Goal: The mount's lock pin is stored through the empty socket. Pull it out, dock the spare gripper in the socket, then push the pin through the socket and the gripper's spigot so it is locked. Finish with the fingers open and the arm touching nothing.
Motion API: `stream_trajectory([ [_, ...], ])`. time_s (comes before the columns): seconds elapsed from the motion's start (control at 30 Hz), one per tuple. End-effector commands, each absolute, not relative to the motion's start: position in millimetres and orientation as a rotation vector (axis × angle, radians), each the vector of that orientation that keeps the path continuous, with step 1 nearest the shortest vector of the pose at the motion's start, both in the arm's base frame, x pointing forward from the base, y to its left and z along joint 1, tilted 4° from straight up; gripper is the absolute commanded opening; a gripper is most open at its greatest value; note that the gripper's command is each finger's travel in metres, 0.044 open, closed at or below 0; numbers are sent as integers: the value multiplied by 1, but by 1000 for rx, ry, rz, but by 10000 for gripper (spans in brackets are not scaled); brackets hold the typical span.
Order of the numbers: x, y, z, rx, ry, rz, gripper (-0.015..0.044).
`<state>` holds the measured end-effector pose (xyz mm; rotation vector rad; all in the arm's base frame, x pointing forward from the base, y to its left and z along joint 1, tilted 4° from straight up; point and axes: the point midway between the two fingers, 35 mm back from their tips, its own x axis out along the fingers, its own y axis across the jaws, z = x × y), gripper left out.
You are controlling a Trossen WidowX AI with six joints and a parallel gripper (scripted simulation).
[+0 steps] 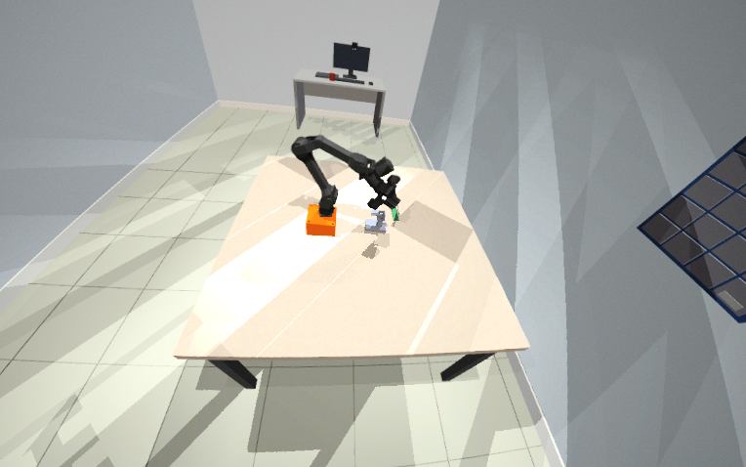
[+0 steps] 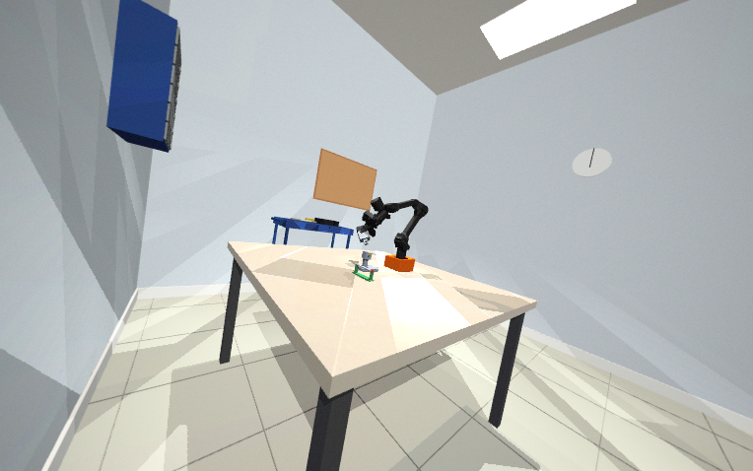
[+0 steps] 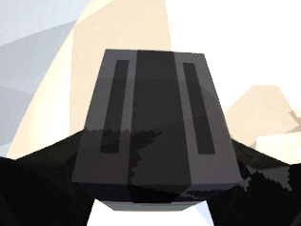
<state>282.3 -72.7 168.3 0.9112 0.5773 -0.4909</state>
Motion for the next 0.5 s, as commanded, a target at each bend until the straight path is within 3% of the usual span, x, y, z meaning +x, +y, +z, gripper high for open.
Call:
stream_trajectory([
  [0.0, 278, -66, 176, 790, 537, -435, 0],
  [0.47, 262, -49, 177, 456, 480, -316, 0],
])
